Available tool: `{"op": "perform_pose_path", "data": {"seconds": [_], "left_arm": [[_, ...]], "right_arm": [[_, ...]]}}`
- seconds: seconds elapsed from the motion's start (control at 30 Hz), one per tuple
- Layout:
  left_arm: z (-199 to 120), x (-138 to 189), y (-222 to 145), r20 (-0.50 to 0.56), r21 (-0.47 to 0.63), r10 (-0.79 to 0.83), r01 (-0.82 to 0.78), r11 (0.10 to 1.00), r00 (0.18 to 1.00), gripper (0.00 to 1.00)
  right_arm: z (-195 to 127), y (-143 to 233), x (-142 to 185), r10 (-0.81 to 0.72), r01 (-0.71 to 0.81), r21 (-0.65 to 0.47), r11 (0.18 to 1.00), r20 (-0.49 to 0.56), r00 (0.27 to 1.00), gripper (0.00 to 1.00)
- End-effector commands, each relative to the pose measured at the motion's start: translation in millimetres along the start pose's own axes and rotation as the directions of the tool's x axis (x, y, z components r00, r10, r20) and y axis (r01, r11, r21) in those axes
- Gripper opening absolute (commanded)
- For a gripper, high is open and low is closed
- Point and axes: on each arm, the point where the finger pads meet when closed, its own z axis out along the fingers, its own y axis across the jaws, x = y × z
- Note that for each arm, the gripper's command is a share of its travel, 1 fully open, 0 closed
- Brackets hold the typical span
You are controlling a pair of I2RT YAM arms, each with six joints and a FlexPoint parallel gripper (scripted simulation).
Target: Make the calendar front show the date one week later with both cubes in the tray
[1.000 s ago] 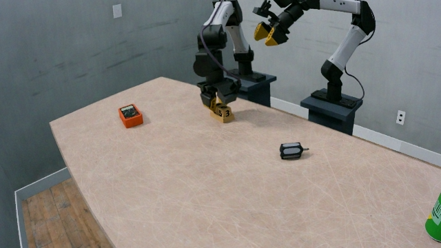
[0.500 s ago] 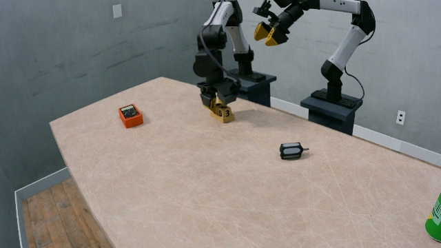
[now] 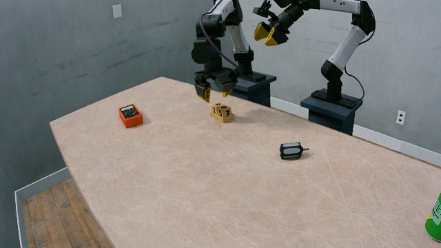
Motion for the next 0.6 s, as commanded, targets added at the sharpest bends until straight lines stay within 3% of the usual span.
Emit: {"op": "perform_pose_path", "data": {"seconds": [0.0,0.17,0.3,0.57], "left_arm": [[-1.5,2.8,-0.4,-0.011,-0.003,0.001,-0.001,1.0,1.0,1.0],[-3.9,-3.7,-0.1,0.01,-0.006,-0.007,0.007,1.0,1.0,1.0],[-15.1,-26.0,4.1,0.082,-0.013,-0.031,0.032,0.999,0.996,1.0],[-23.1,-33.4,4.3,0.09,-0.002,-0.033,0.033,0.999,0.995,1.0]], "right_arm": [[-14.8,3.9,-3.3,-0.002,0.001,-0.03,1.0,-0.017,1.0,0.65],[-41.1,2.8,1.3,0.007,-0.008,-0.044,0.999,-0.023,1.0,0.65],[-65.7,-2.8,-3.3,0.062,-0.063,0.015,0.998,0.048,0.997,0.65],[-68.0,-6.0,-9.4,0.197,-0.206,0.046,0.978,0.141,0.97,0.65]]}}
